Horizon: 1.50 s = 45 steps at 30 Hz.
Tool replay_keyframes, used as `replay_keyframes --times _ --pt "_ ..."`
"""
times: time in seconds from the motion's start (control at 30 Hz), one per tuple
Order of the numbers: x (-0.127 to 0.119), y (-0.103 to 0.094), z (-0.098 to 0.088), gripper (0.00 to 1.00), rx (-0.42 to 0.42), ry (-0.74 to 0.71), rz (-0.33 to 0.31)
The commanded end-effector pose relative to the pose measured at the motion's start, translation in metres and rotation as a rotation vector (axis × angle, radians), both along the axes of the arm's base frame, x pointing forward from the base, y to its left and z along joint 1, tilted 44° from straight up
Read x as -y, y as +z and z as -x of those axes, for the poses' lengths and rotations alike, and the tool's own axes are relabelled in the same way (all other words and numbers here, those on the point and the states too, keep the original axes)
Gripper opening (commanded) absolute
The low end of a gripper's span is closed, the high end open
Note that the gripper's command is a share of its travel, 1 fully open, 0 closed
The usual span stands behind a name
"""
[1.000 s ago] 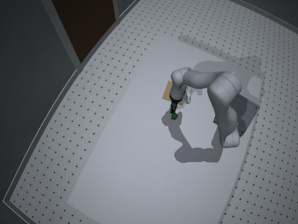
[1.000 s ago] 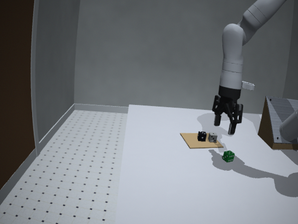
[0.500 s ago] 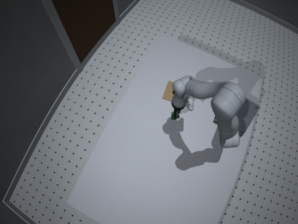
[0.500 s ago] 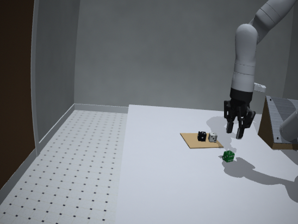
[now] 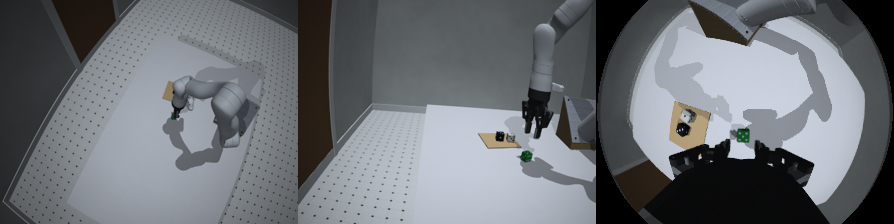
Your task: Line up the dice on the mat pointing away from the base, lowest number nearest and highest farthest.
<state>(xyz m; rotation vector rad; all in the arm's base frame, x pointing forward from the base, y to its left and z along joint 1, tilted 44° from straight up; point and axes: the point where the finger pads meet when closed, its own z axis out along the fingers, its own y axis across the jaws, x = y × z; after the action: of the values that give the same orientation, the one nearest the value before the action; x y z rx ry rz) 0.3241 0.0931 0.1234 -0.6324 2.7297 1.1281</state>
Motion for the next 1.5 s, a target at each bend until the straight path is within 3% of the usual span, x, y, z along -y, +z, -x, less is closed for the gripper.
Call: replay_keyframes --times 0.0,0.77,1.47 --pt "0.0 0.0 0.0 0.46 0.001 -0.001 0.0" --pt "-0.002 -0.002 0.0 0.46 0.001 -0.002 0.0" --pt "-0.02 -0.02 0.001 0.46 0.001 -0.002 0.0"
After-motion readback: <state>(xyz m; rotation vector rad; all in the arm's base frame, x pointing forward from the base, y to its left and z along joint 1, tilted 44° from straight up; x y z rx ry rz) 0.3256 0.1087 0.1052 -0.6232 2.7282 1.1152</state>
